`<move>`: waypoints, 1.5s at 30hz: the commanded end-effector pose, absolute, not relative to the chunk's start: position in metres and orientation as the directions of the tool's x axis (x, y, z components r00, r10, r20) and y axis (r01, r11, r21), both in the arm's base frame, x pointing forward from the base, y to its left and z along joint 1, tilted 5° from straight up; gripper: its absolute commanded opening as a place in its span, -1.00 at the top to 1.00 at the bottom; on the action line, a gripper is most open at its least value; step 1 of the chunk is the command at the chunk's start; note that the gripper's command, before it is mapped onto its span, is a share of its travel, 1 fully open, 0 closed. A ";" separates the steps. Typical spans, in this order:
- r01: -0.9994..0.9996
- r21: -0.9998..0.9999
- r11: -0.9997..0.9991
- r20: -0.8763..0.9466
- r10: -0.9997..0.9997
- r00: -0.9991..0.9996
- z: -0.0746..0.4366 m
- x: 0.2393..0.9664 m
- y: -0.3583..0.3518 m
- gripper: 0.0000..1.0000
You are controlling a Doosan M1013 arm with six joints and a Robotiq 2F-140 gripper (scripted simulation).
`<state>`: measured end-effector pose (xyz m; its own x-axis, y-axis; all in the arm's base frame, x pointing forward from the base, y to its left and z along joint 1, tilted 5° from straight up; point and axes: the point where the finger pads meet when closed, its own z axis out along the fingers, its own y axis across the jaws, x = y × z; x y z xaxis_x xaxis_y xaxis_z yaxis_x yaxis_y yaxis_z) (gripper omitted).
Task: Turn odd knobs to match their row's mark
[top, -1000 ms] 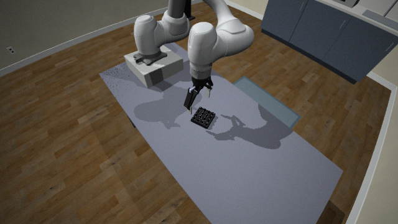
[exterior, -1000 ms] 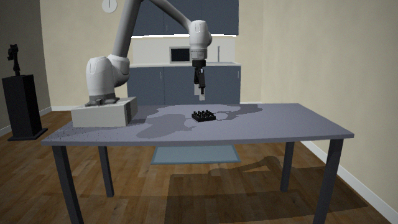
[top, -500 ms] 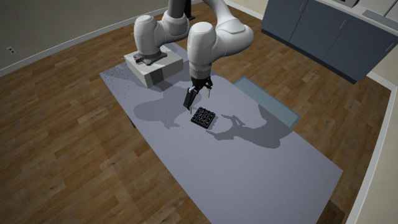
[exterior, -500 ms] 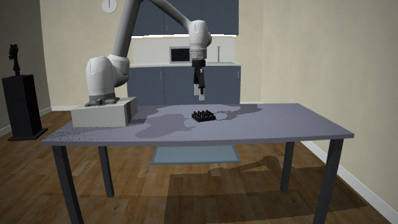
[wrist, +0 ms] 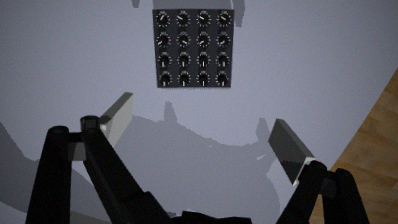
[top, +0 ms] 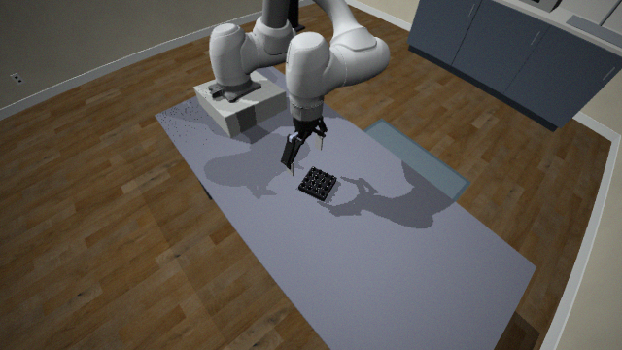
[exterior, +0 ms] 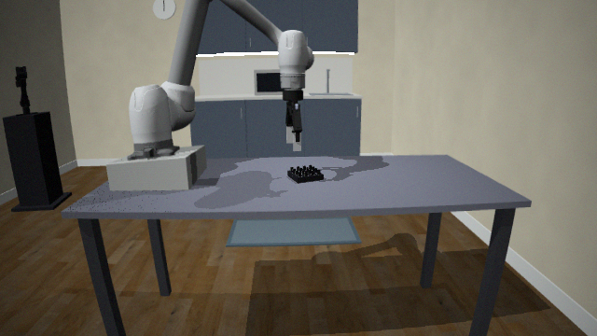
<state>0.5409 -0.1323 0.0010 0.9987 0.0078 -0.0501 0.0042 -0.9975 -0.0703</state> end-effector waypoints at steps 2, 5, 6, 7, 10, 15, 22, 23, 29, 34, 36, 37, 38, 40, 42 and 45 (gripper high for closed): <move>0.004 -0.070 -0.998 -0.050 0.008 0.999 0.001 0.531 -0.134 -1.00; 0.004 -0.070 -0.998 -0.050 0.008 0.999 0.002 0.529 -0.135 -1.00; 0.004 -0.070 -0.998 -0.050 0.008 0.999 0.002 0.527 -0.135 -1.00; 0.004 -0.070 -0.998 -0.050 0.008 0.999 0.002 0.525 -0.135 -1.00; 0.004 -0.070 -0.998 -0.050 0.008 0.999 0.002 0.519 -0.137 -1.00; 0.004 -0.070 -0.998 -0.050 0.008 0.999 0.002 0.513 -0.138 -1.00; 0.004 -0.070 -0.998 -0.050 0.008 0.999 0.002 0.510 -0.138 -1.00; 0.004 -0.070 -0.998 -0.050 0.008 0.999 0.002 0.510 -0.138 -1.00; 0.004 -0.070 -0.998 -0.050 0.008 0.999 0.002 0.510 -0.138 -1.00; 0.004 -0.070 -0.998 -0.050 0.008 0.999 0.002 0.510 -0.138 -1.00; 0.004 -0.070 -0.998 -0.050 0.008 0.999 0.002 0.510 -0.138 -1.00; 0.004 -0.070 -0.998 -0.050 0.008 0.999 0.002 0.510 -0.138 -1.00; 0.004 -0.070 -0.998 -0.050 0.008 0.999 0.002 0.510 -0.138 -1.00; 0.004 -0.070 -0.998 -0.050 0.008 0.999 0.002 0.510 -0.138 -1.00; 0.004 -0.070 -0.998 -0.050 0.008 0.999 0.002 0.510 -0.138 -1.00; 0.004 -0.070 -0.998 -0.050 0.008 0.999 0.002 0.510 -0.138 -1.00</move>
<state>0.5101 -0.1384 0.0021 0.9987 0.0078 -0.0500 0.0043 -0.9975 -0.0703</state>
